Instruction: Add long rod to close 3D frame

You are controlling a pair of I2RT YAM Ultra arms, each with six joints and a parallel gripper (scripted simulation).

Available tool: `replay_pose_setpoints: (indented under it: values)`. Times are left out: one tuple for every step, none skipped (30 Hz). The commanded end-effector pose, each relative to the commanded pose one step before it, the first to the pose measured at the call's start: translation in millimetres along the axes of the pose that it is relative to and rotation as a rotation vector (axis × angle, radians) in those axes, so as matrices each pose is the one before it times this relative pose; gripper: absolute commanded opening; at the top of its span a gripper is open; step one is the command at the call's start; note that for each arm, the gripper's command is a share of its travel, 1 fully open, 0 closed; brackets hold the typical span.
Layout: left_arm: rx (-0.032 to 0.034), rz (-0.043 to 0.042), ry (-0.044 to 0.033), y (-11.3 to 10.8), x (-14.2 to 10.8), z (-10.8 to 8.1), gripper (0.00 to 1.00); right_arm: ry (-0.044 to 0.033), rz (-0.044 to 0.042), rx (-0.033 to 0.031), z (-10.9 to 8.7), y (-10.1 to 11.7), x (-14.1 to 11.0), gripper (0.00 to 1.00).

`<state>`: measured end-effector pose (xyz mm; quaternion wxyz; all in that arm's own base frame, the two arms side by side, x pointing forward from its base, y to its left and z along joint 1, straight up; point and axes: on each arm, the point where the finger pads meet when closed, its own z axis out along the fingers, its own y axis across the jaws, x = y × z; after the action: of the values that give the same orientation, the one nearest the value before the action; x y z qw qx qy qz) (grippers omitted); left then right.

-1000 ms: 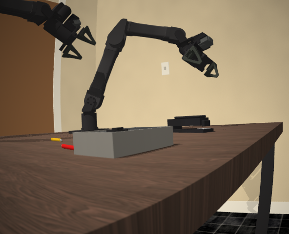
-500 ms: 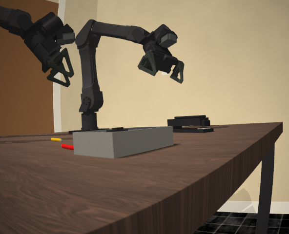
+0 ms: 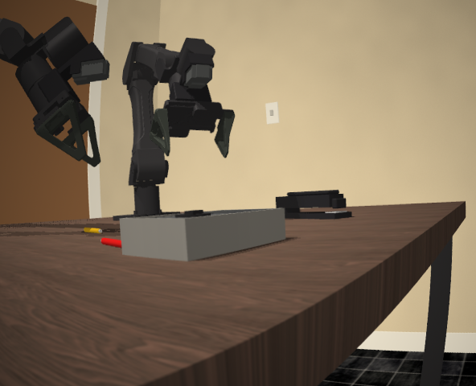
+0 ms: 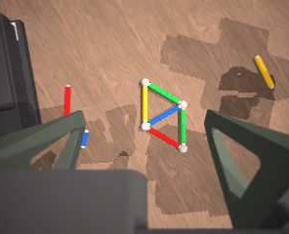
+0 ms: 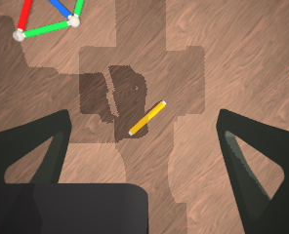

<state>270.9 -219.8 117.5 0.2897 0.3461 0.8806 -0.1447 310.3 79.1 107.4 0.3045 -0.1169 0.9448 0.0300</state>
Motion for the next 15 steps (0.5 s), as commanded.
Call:
replay_pose_setpoints:
  values:
    - [-0.06844, -0.00727, -0.00214, -10.27, -3.66, 7.8, 1.0, -0.00544, 0.01666, -0.00777, 0.45, -5.82, 1.99, 1.0]
    - [0.00324, 0.00852, 0.01713, -5.11, 3.68, 1.2, 1.0, 0.00154, 0.00271, 0.00299, 0.2, -1.04, 0.45, 1.0]
    - [0.00298, 0.00778, 0.00329, -4.4, 0.27, 1.05, 1.0, 0.00053, 0.00104, 0.00155, 0.03, -0.39, 0.13, 1.0]
    - [0.00327, 0.00696, -0.00323, -3.87, -2.52, -0.05, 1.0, -0.01551, -0.00506, -0.0034, -3.27, 1.95, -4.4, 1.0]
    - [0.00345, 0.00611, -0.00249, -3.29, -2.04, -0.02, 1.0, -0.00116, 0.00286, 0.00214, -0.2, -1.14, -0.51, 1.0]
    - [0.00326, 0.0053, 0.00174, -2.6, 0.1, 0.58, 1.0, -0.00749, -0.00002, -0.00598, 1.59, 1.05, -3.18, 1.0]
    - [0.00333, 0.00452, 0.00124, -2.02, 0.08, 0.41, 1.0, 0.00001, 0.00003, 0.0, 0.01, -0.01, 0.0, 1.0]
    - [0.00948, 0.00986, 0.00086, -2.58, 0.07, 0.25, 1.0, 0.00001, 0.00003, 0.0, 0.01, 0.0, 0.0, 1.0]
    - [0.0, 0.0, 0.0, 0.0, 0.0, 0.0, 1.0, 0.0, 0.0, 0.0, 0.0, 0.0, 0.0, 1.0]
    - [0.0, 0.0, 0.0, 0.0, 0.0, 0.0, 1.0, 0.0, 0.0, 0.0, 0.0, 0.0, 0.0, 1.0]
    - [0.00369, 0.00315, -0.00903, -0.99, -1.91, -2.41, 1.0, 0.00725, 0.00012, -0.00002, 0.0, 0.0, 1.8, 1.0]
    - [0.00168, 0.00121, 0.00006, -0.27, 0.01, 0.01, 1.0, 0.00064, 0.00001, 0.00012, 0.0, -0.02, 0.16, 1.0]
    - [-0.00034, -0.00045, 0.0, 0.2, 0.0, 0.0, 1.0, 0.00517, -0.00288, 0.0037, 0.0, 0.12, 1.28, 1.0]
    - [0.0, 0.0, 0.0, 0.0, 0.0, 0.0, 1.0, 0.0, 0.0, 0.0, 0.0, 0.0, 0.0, 1.0]
    - [0.0, 0.0, 0.0, 0.0, 0.0, 0.0, 1.0, 0.0, 0.0, 0.0, 0.0, 0.0, 0.0, 1.0]
